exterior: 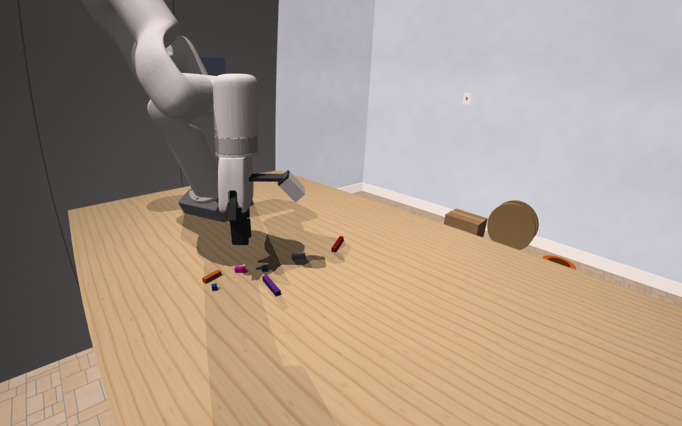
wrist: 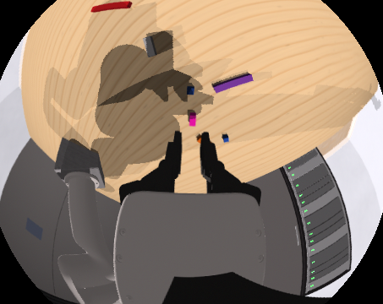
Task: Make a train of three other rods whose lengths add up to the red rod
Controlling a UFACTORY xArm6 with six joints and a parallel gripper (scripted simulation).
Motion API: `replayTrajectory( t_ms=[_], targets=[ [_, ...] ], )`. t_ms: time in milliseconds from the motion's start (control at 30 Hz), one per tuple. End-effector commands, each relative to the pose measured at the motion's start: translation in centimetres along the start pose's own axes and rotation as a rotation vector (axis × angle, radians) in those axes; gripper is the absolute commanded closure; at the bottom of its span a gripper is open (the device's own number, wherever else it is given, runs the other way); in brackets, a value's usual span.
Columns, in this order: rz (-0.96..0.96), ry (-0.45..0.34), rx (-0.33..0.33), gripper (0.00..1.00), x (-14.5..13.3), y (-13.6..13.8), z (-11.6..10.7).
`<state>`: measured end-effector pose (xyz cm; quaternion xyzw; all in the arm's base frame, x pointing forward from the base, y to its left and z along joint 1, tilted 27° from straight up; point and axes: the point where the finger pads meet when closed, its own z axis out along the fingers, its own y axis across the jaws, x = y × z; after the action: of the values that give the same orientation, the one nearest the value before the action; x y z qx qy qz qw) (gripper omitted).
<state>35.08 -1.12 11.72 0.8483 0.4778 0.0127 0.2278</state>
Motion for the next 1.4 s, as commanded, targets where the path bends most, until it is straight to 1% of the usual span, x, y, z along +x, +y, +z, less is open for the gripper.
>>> replayTrajectory(
  t_ms=[0,300,633,1133,1367],
  targets=[
    [0.001,0.002,-0.002,0.76,0.1,0.1,-0.1],
    [0.002,0.001,-0.004,0.76,0.1,0.1,0.1],
    [0.004,-0.001,-0.007,0.76,0.0,0.1,0.9],
    [0.004,-0.001,-0.007,0.76,0.0,0.2,3.5],
    [0.004,-0.001,-0.007,0.76,0.0,0.2,4.2]
  ],
)
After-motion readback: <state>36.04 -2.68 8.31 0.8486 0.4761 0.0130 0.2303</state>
